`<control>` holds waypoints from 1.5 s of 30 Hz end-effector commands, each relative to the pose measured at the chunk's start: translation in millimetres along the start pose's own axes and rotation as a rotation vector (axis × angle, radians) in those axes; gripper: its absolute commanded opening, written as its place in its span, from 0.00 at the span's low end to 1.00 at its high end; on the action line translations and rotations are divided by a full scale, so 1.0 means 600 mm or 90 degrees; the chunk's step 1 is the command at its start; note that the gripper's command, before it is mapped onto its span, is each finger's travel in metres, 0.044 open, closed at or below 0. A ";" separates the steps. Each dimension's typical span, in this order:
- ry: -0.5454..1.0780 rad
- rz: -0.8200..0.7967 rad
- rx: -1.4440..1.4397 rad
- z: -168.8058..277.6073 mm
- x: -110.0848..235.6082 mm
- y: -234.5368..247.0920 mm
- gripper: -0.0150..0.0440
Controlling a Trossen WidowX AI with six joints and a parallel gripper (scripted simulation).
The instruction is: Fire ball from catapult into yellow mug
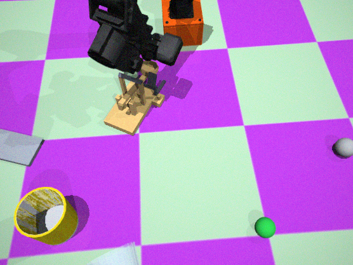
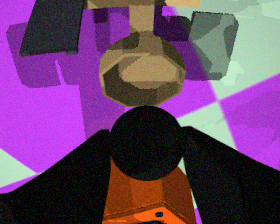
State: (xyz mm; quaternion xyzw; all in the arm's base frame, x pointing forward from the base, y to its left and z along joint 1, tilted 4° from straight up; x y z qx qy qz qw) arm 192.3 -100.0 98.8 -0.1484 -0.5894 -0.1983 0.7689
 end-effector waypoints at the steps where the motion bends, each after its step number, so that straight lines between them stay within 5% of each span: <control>1: 0.000 -0.004 0.000 -0.001 -0.011 -0.002 0.25; 23: -0.005 -0.002 -0.001 -0.012 -0.037 -0.002 0.25; 33: -0.005 -0.002 -0.001 -0.012 -0.033 -0.002 0.70; 39: 0.007 -0.003 -0.001 0.029 0.102 -0.004 0.97; 45: -0.027 -0.005 -0.001 0.002 0.120 -0.003 1.00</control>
Point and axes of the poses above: the point midway between the two fingers, 35 mm back from their tips, its own x axis back along the fingers, its own y axis across the jaws, z = x × y, the point moved 4 cm from there along x, back along the fingers, and after that the axes turned 2 degrees about -x, right-handed, at the moved point
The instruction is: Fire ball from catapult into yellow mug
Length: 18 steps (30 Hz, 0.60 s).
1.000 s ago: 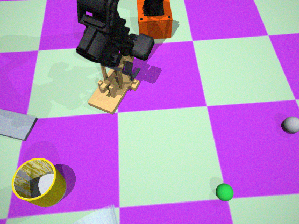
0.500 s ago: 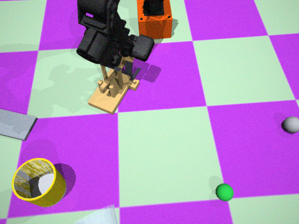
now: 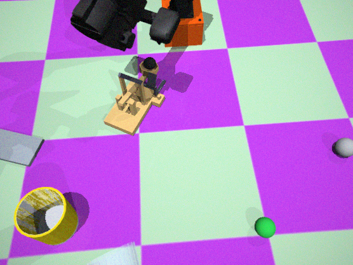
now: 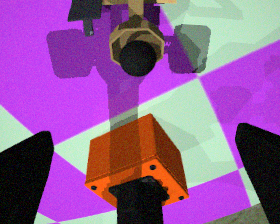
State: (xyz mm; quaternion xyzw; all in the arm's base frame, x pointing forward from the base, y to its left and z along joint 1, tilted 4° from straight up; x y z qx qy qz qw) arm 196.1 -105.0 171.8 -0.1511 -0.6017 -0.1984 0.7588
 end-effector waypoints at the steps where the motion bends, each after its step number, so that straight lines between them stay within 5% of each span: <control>1: -0.029 -0.003 0.001 -0.038 0.010 0.001 1.00; 18: -0.408 -0.023 0.013 -0.305 0.212 0.007 1.00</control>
Point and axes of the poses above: the point midway between the two fingers, 35 mm back from their tips, its own x axis back along the fingers, its own y axis across the jaws, z = x × y, the point moved 4 cm from there along x, back along the fingers, and after that the axes turned 2 degrees about -x, right-handed, at the moved point
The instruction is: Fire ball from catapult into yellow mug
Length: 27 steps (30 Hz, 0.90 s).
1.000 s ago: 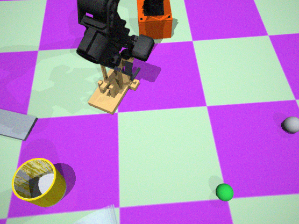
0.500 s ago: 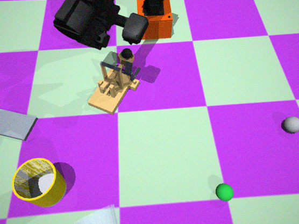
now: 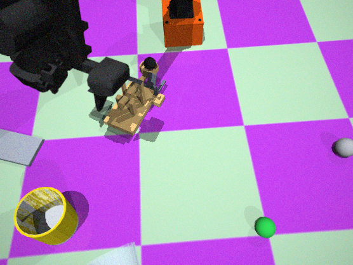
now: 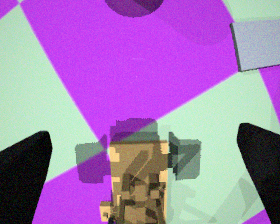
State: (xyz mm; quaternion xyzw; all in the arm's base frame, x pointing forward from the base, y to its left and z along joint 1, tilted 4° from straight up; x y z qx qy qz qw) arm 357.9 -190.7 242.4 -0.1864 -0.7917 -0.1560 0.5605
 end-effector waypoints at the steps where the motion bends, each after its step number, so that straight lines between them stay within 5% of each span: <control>1: -0.074 -0.006 0.006 -0.062 0.008 0.001 1.00; 10: -0.260 -0.014 0.017 -0.193 0.047 0.003 1.00; 27: -0.263 -0.014 0.017 -0.195 0.049 0.013 1.00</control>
Point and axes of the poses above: the point midway between the two fingers, 35 mm back from their tips, its own x axis back along the fingers, its own y axis across the jaws, z = x × y, the point moved 4 cm from there along x, back along the fingers, and after that the axes turned 2 degrees about -x, right-handed, at the moved point
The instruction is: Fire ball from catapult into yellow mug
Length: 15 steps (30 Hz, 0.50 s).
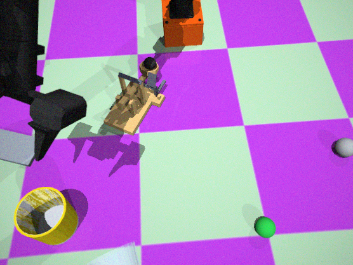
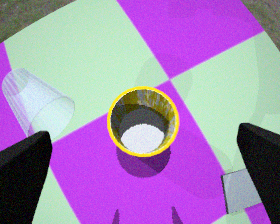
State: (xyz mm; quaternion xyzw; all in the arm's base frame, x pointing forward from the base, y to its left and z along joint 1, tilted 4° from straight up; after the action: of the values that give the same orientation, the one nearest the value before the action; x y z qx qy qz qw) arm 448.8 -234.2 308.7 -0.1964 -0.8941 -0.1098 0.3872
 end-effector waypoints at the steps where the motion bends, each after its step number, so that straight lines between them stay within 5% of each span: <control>1: -0.001 0.002 -0.002 0.000 -0.001 0.001 1.00; 15: -0.001 0.002 -0.002 0.000 -0.001 0.001 0.38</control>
State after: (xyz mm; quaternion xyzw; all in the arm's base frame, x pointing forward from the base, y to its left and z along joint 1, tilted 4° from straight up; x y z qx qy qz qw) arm 449.3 -233.5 308.5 -0.1960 -0.8941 -0.1097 0.3874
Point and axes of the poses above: the point midway between the two fingers, 35 mm back from their tips, its own x axis back along the fingers, its own y axis across the jaws, z = x × y, the point moved 4 cm from there along x, back along the fingers, and after that the axes turned 2 degrees about -x, right-handed, at the moved point
